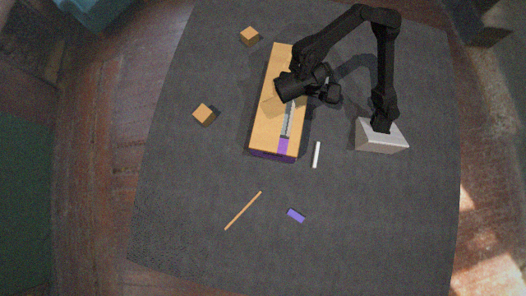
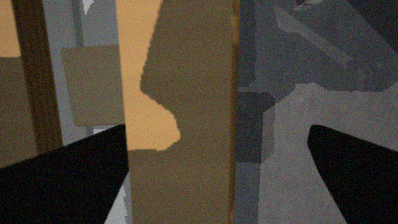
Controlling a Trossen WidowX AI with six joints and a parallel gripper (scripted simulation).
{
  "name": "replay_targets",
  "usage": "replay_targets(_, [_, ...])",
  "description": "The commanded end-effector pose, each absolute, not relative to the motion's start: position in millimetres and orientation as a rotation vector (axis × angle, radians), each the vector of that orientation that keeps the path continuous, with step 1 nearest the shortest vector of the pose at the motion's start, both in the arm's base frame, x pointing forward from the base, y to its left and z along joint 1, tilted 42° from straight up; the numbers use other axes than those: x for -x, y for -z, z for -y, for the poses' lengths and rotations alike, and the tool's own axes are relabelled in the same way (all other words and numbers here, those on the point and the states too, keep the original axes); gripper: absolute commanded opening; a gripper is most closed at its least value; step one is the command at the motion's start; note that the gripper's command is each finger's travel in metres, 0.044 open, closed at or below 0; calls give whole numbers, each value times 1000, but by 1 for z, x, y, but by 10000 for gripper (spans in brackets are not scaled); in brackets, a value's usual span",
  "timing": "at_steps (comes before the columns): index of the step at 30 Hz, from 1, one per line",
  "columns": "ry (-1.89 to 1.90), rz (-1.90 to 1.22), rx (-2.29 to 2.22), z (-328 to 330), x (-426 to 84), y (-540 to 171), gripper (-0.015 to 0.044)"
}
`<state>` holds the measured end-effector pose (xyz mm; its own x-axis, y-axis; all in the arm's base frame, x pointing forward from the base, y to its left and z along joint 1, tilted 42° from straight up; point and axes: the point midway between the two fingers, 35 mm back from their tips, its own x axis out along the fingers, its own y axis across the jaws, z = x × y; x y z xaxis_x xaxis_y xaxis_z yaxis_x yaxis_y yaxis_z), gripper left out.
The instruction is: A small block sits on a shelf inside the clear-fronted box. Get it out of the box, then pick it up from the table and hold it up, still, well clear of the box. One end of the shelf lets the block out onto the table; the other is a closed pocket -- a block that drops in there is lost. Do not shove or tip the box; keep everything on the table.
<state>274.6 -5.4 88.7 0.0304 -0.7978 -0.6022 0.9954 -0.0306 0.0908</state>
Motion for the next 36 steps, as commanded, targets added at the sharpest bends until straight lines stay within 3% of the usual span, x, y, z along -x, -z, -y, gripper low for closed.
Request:
replay_targets(1, [1511, -431, -574, 13, -272, -94, 400])
replay_targets(36, [1511, -429, -572, 56, -269, -132, 400])
